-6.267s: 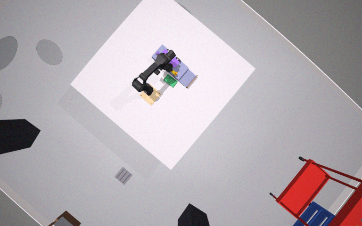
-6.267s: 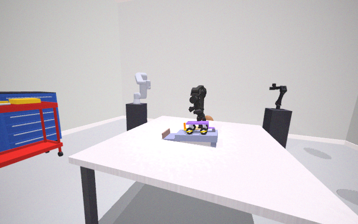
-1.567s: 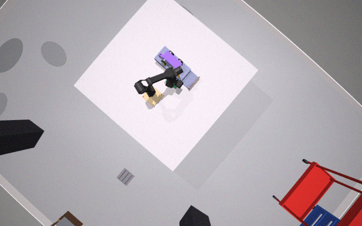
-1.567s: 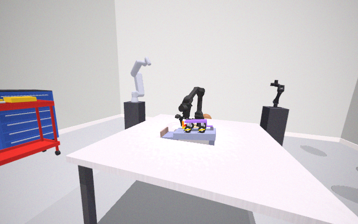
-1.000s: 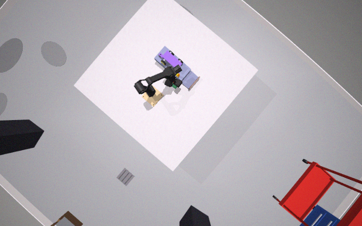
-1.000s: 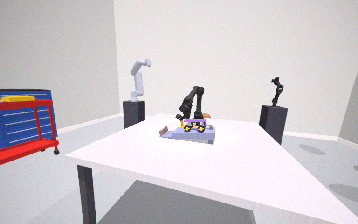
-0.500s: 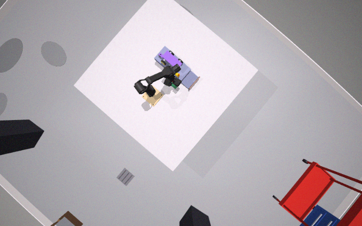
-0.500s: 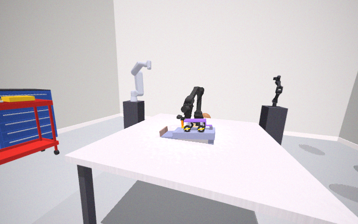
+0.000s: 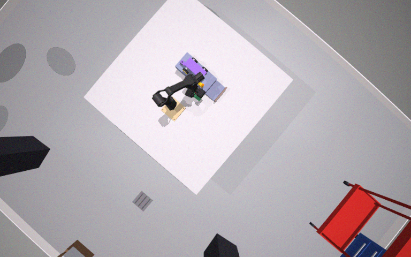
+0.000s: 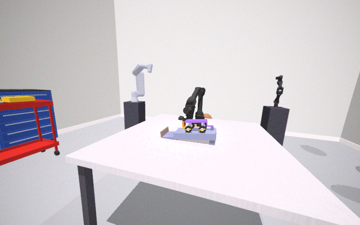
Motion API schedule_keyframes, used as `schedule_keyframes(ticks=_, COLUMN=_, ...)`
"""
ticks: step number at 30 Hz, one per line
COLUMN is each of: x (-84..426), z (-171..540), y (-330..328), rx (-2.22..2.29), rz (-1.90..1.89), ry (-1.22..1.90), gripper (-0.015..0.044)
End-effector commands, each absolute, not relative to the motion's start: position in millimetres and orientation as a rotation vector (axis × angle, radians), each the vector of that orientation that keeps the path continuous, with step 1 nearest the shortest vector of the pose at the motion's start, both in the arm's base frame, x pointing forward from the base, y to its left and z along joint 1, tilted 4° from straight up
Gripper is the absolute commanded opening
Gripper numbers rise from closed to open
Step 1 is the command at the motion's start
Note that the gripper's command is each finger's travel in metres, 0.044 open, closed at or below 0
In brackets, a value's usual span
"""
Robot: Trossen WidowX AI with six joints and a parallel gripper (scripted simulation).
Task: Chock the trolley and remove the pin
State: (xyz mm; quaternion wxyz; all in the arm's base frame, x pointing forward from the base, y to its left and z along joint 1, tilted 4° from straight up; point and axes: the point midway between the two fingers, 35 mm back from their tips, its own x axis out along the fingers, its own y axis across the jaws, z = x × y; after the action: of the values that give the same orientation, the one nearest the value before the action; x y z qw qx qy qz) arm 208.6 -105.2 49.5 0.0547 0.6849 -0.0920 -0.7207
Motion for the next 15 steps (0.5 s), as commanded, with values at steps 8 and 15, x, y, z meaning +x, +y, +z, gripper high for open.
schedule_keyframes(ticks=8, x=207.0, z=44.0, y=-101.0, rx=2.073, rz=-2.193, ry=-0.287, gripper=0.019)
schedule_keyframes(ticks=15, x=206.3, z=41.5, y=-99.2, rx=2.073, rz=-2.193, ry=-0.286, gripper=0.019)
